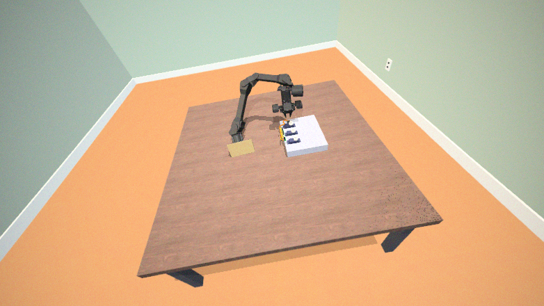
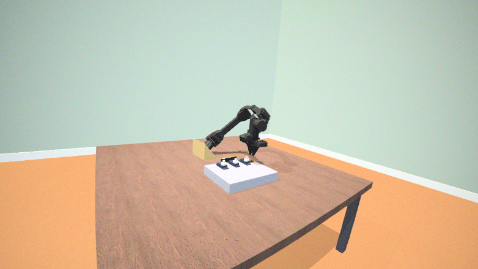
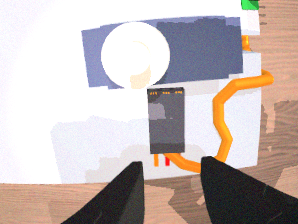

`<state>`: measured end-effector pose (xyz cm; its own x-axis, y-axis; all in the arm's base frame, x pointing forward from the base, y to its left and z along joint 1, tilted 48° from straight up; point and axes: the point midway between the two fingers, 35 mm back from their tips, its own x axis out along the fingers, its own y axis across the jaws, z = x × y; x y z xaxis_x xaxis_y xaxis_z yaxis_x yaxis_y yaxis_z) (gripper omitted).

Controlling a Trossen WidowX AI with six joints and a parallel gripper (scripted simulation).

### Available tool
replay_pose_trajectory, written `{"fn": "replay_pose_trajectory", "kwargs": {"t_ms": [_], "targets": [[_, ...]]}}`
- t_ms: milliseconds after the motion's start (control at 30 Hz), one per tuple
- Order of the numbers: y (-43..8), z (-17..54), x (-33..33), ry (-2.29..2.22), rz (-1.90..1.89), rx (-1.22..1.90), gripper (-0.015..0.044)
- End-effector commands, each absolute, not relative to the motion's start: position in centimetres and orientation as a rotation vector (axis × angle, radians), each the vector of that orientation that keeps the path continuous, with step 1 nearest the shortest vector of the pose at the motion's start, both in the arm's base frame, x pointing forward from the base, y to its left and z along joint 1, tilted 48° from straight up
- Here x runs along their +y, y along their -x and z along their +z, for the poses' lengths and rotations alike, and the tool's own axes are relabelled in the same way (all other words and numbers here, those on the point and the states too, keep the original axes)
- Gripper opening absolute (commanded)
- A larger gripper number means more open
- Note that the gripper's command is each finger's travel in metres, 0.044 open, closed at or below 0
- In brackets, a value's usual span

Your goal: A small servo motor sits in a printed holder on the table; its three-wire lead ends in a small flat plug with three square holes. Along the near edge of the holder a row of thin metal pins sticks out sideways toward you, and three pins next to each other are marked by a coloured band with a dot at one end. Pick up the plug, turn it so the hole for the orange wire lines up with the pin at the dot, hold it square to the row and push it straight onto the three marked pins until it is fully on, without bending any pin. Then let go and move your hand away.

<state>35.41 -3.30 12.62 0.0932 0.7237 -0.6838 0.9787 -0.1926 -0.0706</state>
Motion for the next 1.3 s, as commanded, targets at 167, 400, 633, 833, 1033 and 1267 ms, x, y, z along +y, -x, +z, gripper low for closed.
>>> {"fn": "replay_pose_trajectory", "kwargs": {"t_ms": [167,400,633,833,1033,1267], "targets": [[-35.6,11.1,-1.5,-1.98,-0.853,1.679,0.0115],[-35.7,10.7,-1.1,-1.981,-0.853,1.679,0.0115],[-35.7,10.1,-0.4,-1.981,-0.852,1.68,0.0115],[-35.7,10.1,-0.4,-1.981,-0.852,1.68,0.0036],[-35.7,10.6,-1.0,-1.98,-0.853,1.679,0.0],[-35.5,12.6,-3.2,-1.979,-0.856,1.678,0.0]]}}
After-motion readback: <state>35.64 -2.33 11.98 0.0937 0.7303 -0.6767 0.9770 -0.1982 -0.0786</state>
